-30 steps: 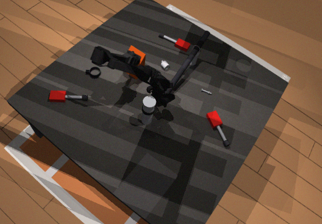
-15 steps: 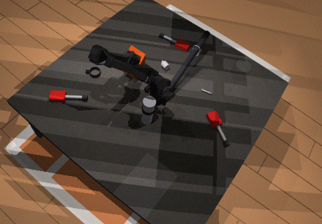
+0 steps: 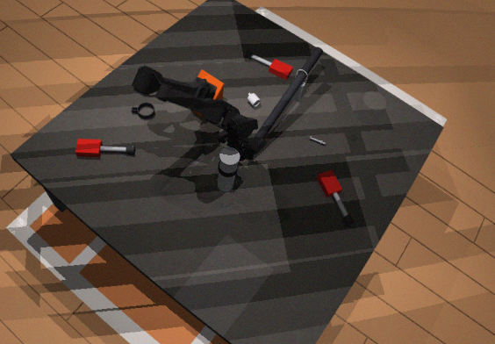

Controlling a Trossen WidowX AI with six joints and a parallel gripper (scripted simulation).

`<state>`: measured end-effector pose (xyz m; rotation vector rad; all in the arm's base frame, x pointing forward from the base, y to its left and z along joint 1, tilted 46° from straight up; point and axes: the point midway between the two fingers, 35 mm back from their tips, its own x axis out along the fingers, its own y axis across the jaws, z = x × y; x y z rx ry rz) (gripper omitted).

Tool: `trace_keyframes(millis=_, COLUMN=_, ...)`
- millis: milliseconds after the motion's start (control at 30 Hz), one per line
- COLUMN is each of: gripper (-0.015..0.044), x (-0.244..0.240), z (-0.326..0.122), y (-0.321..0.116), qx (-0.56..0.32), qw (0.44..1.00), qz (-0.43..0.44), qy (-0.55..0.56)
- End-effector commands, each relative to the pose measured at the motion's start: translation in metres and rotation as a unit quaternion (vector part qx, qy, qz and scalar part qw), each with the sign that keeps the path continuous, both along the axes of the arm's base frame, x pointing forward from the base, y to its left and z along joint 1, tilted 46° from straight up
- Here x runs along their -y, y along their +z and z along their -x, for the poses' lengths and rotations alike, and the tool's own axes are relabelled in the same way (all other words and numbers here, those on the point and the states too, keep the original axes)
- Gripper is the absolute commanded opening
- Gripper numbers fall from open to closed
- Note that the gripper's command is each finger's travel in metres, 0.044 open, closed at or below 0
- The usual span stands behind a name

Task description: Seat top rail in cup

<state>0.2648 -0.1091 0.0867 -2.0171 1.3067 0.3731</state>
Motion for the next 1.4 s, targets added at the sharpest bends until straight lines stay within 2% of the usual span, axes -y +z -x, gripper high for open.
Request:
trace_keyframes(millis=0, gripper=0.0, x=-0.0006, z=0.0046, y=-0.0006, qx=-0.016, qw=1.0, qz=0.0, qy=0.015)
trace_keyframes(millis=500, gripper=0.0, x=-0.0011, z=0.0136, y=-0.0005, qx=-0.051, qw=0.997, qz=-0.003, qy=0.049)
trace_keyframes(millis=1267, gripper=0.0, x=-0.0008, z=0.0106, y=-0.0007, qx=-0.042, qw=0.998, qz=-0.001, qy=0.04)
trace_keyframes(millis=1367, gripper=0.0079, x=-0.0008, z=0.0106, y=-0.0007, qx=-0.042, qw=0.998, qz=-0.001, qy=0.04)
